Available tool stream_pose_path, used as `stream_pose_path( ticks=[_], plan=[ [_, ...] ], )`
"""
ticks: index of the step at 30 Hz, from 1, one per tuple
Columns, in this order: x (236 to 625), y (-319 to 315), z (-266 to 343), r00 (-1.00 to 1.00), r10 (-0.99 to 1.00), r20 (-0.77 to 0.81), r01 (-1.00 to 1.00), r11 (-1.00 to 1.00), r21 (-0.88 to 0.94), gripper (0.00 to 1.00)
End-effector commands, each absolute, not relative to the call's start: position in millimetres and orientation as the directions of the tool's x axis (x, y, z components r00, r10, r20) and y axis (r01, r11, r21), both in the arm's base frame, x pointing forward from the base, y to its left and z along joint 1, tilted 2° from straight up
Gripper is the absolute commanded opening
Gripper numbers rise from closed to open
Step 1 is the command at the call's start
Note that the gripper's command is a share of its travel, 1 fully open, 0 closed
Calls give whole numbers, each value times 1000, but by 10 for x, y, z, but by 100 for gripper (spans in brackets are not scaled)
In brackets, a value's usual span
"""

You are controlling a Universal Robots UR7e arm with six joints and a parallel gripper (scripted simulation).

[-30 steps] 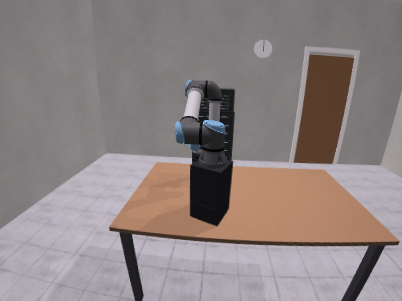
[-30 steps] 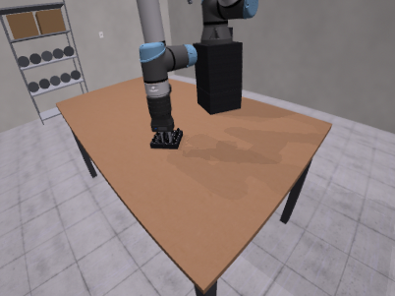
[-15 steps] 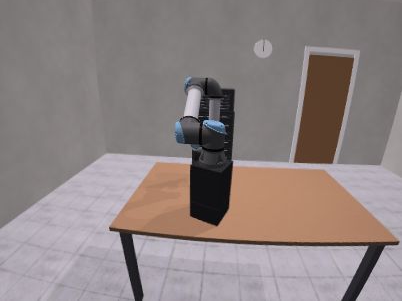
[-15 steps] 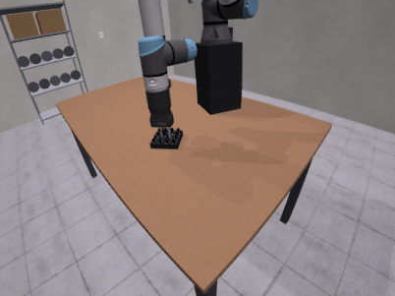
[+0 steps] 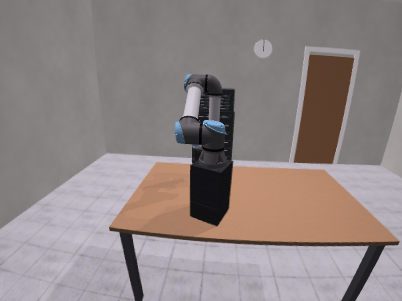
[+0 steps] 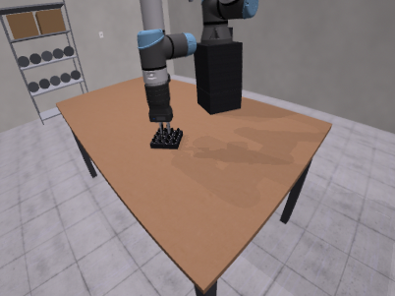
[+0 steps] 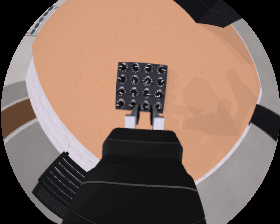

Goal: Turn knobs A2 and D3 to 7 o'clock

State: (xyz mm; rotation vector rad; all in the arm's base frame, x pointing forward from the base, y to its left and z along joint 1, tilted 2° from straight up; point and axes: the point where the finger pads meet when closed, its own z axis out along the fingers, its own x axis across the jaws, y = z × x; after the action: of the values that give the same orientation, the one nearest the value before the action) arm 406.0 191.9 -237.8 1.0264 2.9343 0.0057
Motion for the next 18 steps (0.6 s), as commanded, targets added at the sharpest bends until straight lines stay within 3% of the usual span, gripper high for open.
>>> stream_pose_path(
  ticks=[1,18],
  plan=[
    [4063,1920,-2368,-781,623,-30,623,782,15,46],
    [4052,1917,-2361,-741,671,-29,671,741,17,46]
  ],
)
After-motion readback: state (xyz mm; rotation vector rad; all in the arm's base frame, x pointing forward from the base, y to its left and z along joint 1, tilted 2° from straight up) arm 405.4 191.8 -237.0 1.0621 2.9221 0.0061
